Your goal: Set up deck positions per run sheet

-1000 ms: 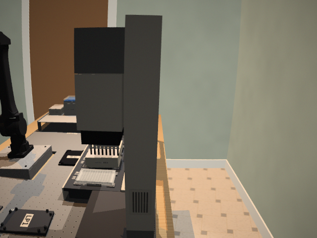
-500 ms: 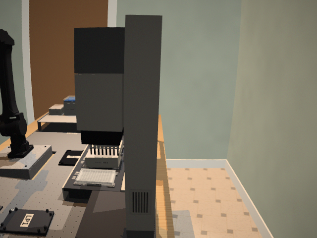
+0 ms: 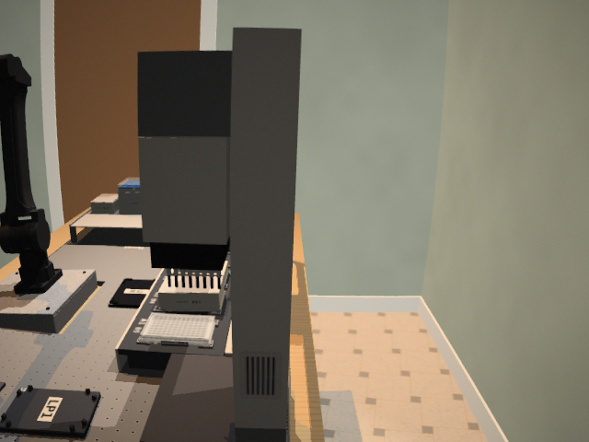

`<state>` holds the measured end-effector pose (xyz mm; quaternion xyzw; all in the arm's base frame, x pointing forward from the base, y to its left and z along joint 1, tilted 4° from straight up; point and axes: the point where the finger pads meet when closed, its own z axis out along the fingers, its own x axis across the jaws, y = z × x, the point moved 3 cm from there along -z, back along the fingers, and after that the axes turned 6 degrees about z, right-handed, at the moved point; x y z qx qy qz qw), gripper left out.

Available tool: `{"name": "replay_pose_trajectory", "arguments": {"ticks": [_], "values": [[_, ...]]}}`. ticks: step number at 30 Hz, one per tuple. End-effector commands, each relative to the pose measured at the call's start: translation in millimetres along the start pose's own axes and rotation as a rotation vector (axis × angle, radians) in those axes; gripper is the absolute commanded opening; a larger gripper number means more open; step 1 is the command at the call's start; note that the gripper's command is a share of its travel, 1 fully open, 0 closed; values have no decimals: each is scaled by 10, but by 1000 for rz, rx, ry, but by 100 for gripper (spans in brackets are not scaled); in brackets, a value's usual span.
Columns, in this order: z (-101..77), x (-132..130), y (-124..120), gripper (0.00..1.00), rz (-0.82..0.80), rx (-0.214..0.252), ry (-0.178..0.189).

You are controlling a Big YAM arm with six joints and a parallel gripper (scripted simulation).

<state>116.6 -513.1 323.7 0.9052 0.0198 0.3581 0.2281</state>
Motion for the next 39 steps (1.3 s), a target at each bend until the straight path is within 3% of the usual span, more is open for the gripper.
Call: {"name": "replay_pose_trajectory", "arguments": {"ticks": [1,6,7,8,10,15,21,23,24,26,39], "values": [[-107,234,-163,100,-146,38,-2],[-137,285,-283,100,-194,71,-14],[-53,245,-258,100,-201,94,-20],[-8,191,-394,100,-201,126,-27],[-157,329,-475,100,-252,123,-31],[-211,424,-665,100,-334,175,-51],[-231,483,-968,100,-420,256,-76],[-231,483,-968,100,-420,256,-76],[-122,410,-1016,100,-416,295,-82],[-251,526,-1103,100,-465,292,-89],[-328,702,-1646,100,-647,437,-138]]}}
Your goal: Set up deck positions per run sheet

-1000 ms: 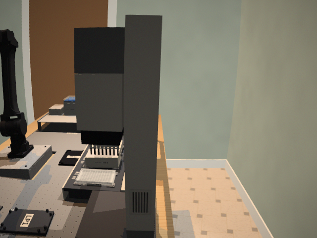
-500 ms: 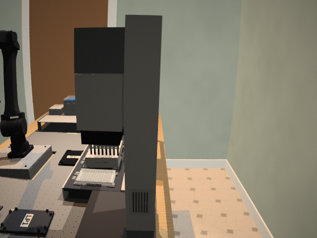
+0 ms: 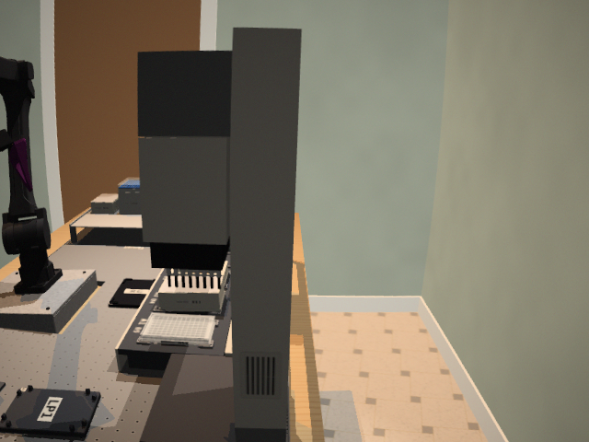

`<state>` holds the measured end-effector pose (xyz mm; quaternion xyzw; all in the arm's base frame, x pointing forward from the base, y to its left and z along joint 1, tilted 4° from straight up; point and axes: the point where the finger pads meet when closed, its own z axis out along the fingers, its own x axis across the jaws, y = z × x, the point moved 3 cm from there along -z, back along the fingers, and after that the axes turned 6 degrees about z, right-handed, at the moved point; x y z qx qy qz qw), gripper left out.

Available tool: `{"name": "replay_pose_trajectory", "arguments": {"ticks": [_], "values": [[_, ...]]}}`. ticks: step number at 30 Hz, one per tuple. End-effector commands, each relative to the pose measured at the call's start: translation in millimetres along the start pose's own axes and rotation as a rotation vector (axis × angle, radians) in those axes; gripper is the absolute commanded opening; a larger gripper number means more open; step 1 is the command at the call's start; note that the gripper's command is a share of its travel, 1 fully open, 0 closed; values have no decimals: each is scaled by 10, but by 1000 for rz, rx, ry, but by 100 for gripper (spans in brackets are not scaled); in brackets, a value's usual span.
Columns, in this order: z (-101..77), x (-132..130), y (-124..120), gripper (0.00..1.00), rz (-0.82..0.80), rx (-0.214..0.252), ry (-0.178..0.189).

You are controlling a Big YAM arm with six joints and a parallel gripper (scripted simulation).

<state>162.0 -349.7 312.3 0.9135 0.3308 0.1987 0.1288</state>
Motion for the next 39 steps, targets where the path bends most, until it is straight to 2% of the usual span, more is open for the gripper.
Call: {"name": "replay_pose_trajectory", "arguments": {"ticks": [1,2,4,16,18,19,21,31,33,35,39], "values": [[-45,134,-24,100,-72,8,2],[63,124,-44,100,-77,44,8],[-27,248,-113,100,-118,44,-9],[50,705,-471,100,-301,189,-55],[50,705,-471,100,-301,189,-55],[142,711,-488,100,-309,225,-51],[69,820,-561,100,-347,225,-66],[138,1207,-863,100,-479,344,-108],[189,1276,-916,100,-507,380,-113],[189,1276,-916,100,-507,380,-113],[183,1441,-1044,100,-571,417,-131]]}}
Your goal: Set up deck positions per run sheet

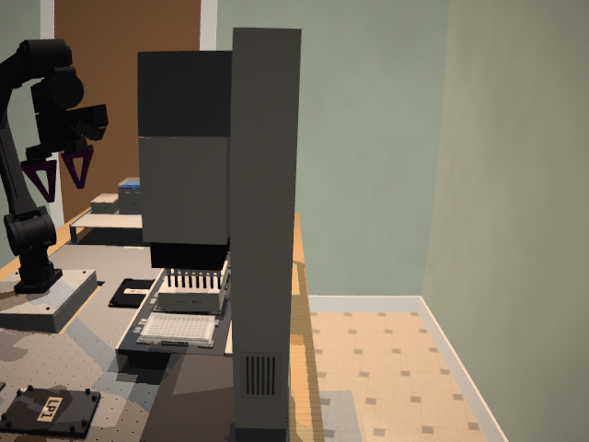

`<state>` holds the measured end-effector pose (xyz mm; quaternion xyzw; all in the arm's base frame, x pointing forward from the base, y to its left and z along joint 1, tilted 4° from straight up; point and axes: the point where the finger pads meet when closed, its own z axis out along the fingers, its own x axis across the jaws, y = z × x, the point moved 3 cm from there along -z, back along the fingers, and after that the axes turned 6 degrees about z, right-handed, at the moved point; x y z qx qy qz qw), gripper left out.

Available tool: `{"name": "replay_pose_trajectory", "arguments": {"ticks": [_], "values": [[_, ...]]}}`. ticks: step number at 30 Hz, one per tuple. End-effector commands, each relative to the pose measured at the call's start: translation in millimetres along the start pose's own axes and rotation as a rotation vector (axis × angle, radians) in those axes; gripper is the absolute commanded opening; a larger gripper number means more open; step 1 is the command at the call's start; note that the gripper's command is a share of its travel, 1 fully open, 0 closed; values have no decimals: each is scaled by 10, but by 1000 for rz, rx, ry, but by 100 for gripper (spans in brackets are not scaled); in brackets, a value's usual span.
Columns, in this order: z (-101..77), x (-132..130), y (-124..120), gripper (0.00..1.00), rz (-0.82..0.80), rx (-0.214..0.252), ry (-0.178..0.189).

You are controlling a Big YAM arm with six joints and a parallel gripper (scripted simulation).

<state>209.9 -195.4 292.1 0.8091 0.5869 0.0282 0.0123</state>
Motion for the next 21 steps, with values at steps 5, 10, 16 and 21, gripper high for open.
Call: {"name": "replay_pose_trajectory", "arguments": {"ticks": [5,10,16,21], "values": [[28,409,-1,100,-102,83,-18],[85,658,-4,100,-169,143,-34],[54,867,-49,100,-169,112,-35],[95,1108,-58,100,-169,105,-35]]}}
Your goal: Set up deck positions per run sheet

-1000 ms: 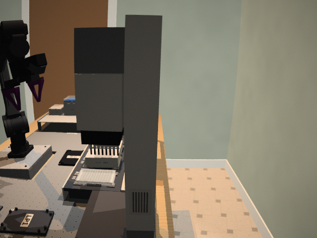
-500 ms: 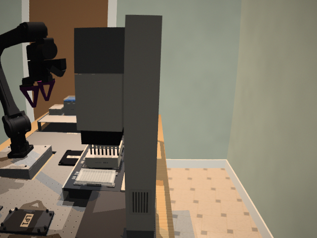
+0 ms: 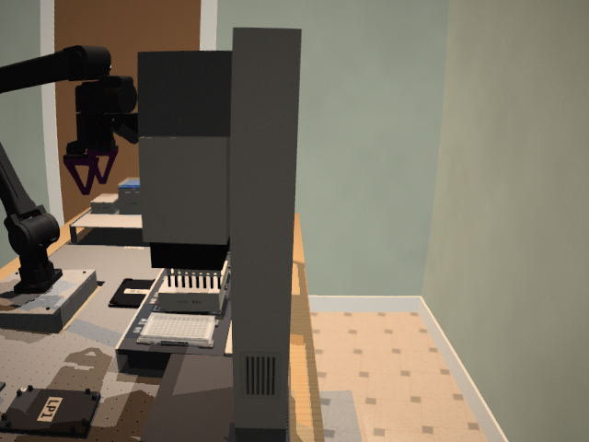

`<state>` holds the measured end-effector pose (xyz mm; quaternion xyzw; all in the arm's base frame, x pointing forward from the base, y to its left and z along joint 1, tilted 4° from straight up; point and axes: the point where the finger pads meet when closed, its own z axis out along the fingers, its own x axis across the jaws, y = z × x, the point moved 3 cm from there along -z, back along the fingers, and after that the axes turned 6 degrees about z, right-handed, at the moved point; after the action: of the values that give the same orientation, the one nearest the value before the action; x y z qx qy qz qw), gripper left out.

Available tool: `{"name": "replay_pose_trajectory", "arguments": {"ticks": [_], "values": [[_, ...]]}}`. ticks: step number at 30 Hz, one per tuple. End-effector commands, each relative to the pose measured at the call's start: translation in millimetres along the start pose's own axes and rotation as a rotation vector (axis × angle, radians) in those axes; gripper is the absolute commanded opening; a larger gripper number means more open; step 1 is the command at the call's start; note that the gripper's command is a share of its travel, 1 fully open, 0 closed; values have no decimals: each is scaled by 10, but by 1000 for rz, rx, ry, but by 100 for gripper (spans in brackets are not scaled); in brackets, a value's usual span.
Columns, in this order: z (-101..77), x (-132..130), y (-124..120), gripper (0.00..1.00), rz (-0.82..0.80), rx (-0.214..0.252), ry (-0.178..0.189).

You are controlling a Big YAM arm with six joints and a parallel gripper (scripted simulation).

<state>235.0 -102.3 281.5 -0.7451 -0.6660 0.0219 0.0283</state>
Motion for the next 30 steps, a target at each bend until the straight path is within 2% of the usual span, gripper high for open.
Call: {"name": "replay_pose_trajectory", "arguments": {"ticks": [1,7,10,17,24,30], "values": [[-18,189,50,100,34,-16,-6],[11,485,95,100,34,-27,-6],[-20,529,118,100,34,-36,-9],[97,886,166,100,33,-9,-1],[-7,1251,275,100,33,-46,6],[-76,1353,322,100,32,-66,10]]}}
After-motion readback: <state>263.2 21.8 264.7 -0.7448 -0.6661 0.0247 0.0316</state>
